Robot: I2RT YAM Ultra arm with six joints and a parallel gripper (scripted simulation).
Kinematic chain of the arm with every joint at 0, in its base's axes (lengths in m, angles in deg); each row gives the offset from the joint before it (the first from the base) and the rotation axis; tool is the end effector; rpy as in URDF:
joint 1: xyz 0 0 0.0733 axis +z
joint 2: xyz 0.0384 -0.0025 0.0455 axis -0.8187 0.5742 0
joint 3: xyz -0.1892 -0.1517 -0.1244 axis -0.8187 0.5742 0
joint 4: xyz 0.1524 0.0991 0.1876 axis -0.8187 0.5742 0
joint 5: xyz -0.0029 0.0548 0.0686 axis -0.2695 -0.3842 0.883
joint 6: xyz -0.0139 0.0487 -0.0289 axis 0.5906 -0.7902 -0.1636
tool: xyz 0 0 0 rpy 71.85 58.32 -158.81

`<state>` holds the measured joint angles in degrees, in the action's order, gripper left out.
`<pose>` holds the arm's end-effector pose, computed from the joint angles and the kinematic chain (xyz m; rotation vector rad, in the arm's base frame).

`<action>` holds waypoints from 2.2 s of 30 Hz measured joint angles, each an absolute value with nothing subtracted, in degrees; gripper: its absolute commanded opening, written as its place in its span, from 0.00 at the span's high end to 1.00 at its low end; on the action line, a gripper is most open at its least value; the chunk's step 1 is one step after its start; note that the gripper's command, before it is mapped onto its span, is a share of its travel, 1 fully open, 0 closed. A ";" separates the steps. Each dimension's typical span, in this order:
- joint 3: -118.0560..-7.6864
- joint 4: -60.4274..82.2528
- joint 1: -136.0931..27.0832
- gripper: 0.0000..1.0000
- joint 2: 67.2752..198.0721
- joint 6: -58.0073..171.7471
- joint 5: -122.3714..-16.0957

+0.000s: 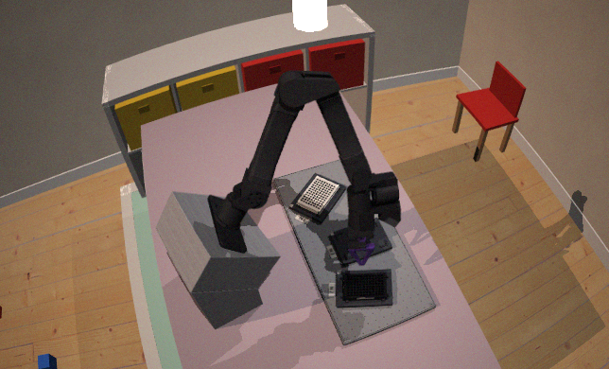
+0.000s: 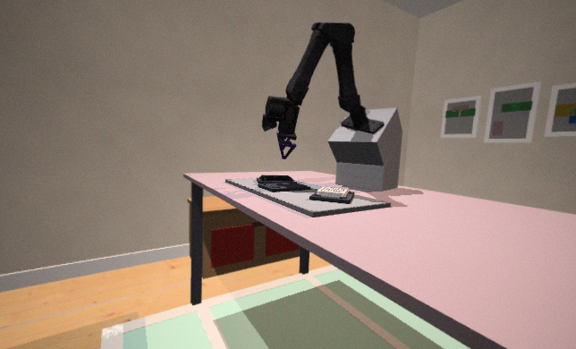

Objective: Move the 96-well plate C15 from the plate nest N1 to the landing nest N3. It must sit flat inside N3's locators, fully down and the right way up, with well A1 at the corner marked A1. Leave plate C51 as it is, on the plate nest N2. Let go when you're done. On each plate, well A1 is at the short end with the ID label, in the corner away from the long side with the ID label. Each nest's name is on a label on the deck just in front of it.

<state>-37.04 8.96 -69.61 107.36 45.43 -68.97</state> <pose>0.2657 -0.0680 0.1948 0.5520 2.4034 -0.0107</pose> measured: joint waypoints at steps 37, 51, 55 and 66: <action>-47.27 50.29 -58.81 0.00 95.99 53.73 -69.24; -50.77 63.90 -55.27 0.00 92.67 56.53 -69.39; -50.44 65.35 -53.31 0.00 91.01 57.34 -69.89; -48.97 58.26 -46.62 0.00 94.68 59.00 -71.99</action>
<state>-48.97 58.26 -46.62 94.68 59.00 -71.99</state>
